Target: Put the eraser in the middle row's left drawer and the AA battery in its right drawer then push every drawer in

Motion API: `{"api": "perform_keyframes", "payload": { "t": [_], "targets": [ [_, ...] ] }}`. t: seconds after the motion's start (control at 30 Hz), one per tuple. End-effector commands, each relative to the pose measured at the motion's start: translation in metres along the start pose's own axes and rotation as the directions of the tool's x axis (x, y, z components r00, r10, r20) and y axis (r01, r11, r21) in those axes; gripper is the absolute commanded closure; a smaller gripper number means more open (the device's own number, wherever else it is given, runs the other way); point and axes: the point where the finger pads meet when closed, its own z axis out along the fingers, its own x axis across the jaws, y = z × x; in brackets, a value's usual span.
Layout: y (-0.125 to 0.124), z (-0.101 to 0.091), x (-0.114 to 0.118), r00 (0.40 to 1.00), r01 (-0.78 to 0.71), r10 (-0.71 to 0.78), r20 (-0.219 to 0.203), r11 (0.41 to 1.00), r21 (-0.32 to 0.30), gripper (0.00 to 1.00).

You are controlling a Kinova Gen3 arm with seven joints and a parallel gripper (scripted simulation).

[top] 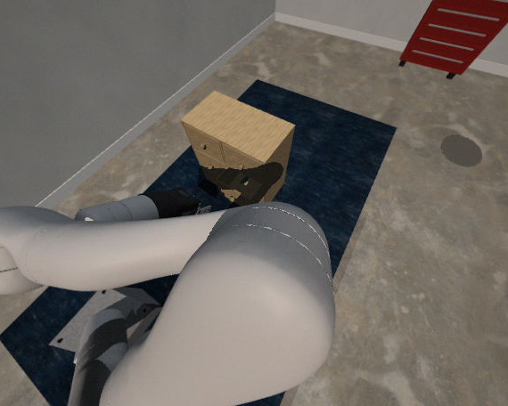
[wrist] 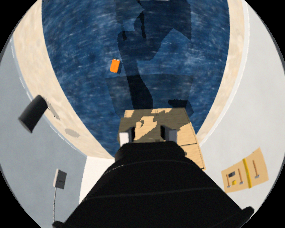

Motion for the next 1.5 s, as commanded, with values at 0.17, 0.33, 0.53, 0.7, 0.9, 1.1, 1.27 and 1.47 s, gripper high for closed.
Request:
{"api": "perform_keyframes", "payload": {
  "t": [0.17,0.33,0.53,0.7,0.9,1.1,1.27,1.47],
  "targets": [
    [0.003,-0.001,-0.001,1.0,-0.011,0.011,0.002,1.0,0.026,0.0],
    [0.004,-0.002,-0.001,1.0,-0.011,0.011,0.002,0.998,0.058,0.0],
    [0.006,-0.003,-0.001,1.0,-0.012,0.011,0.002,0.995,0.103,0.0],
    [0.007,-0.004,-0.001,1.0,-0.012,0.011,0.002,0.992,0.128,0.0],
    [0.009,-0.006,-0.001,1.0,-0.012,0.011,0.002,0.982,0.187,0.0],
    [0.011,-0.008,-0.001,1.0,-0.012,0.012,0.002,0.967,0.255,0.0],
    [0.012,-0.01,-0.001,1.0,-0.012,0.012,0.002,0.956,0.292,0.0],
    [0.015,-0.012,-0.001,1.0,-0.011,0.012,0.002,0.93,0.366,0.0]
  ]
}}
